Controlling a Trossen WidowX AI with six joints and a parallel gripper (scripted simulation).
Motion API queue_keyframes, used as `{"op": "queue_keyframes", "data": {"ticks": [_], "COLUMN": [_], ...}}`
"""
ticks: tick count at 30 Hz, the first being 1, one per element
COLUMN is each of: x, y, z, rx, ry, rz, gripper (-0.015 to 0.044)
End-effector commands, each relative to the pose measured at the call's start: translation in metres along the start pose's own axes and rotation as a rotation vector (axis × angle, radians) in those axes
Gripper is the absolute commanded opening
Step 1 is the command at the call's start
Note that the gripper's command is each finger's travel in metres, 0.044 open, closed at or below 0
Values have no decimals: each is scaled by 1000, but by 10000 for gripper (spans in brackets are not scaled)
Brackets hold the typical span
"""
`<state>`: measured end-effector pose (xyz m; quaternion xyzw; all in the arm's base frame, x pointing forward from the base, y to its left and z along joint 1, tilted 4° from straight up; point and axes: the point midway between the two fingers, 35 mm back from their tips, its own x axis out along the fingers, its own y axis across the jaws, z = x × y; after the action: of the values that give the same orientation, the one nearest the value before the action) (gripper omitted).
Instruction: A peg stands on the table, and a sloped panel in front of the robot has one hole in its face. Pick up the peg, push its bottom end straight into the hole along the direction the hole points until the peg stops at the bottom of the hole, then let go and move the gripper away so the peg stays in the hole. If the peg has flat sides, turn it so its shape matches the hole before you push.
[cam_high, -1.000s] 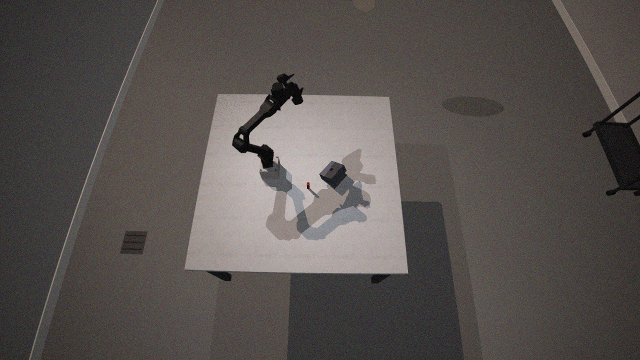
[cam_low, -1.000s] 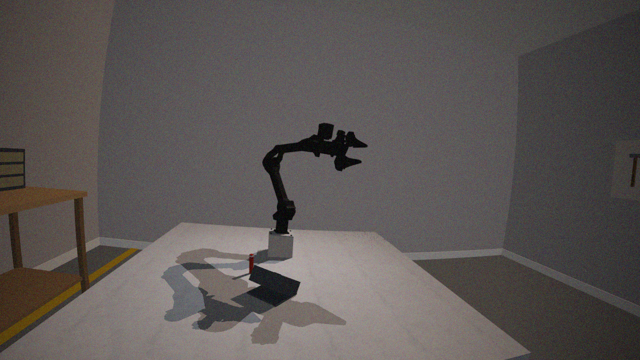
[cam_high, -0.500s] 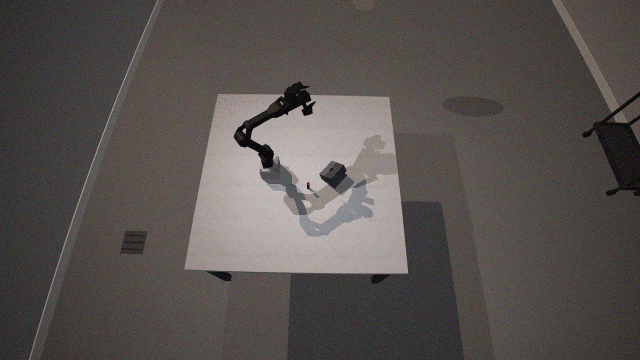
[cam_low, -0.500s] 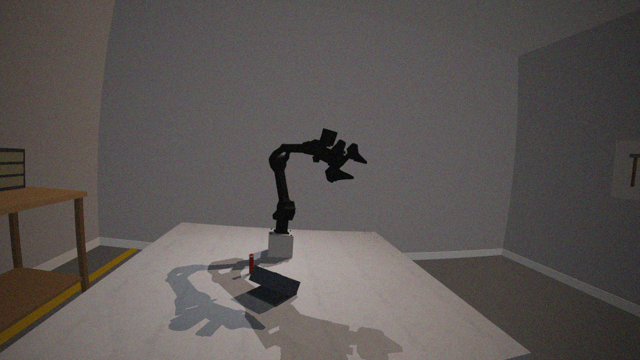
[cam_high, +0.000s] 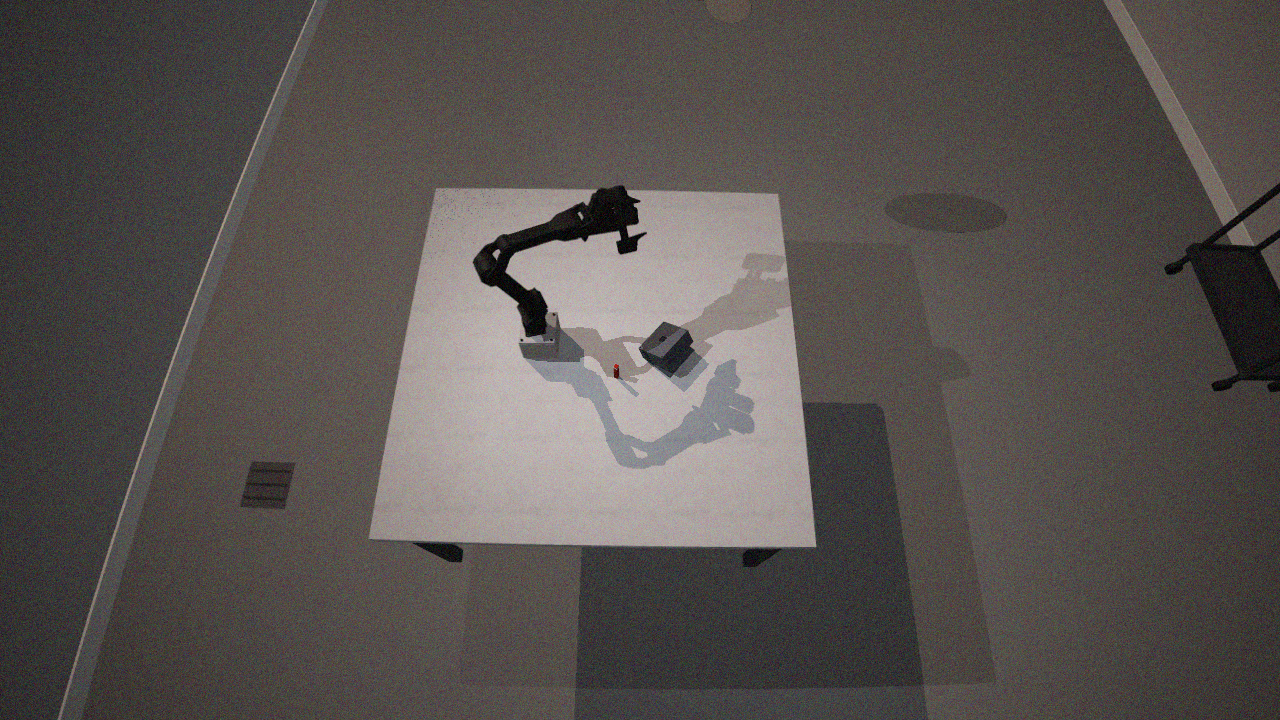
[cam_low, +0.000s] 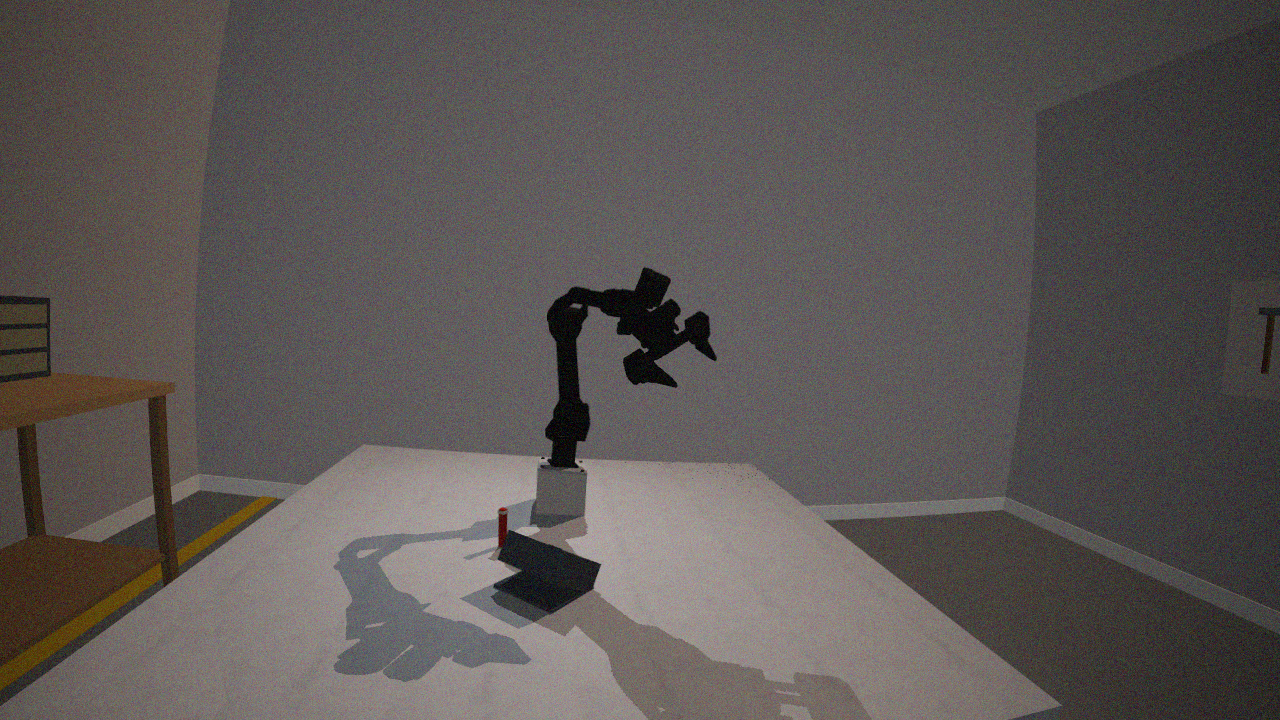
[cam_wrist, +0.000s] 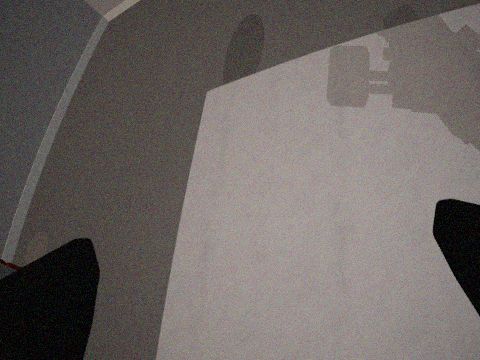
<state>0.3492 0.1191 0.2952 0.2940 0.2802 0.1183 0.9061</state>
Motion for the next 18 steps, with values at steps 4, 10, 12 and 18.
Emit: {"op": "queue_keyframes", "data": {"ticks": [4,10,12,18], "x": [12,19,20,21], "y": [-43,-82,-95,-126], "z": [0,0,0,-2], "rx": [-6,4,10,28], "ry": [29,60,68,84], "rz": [-126,-232,-267,-350], "gripper": [440,440,440,440]}}
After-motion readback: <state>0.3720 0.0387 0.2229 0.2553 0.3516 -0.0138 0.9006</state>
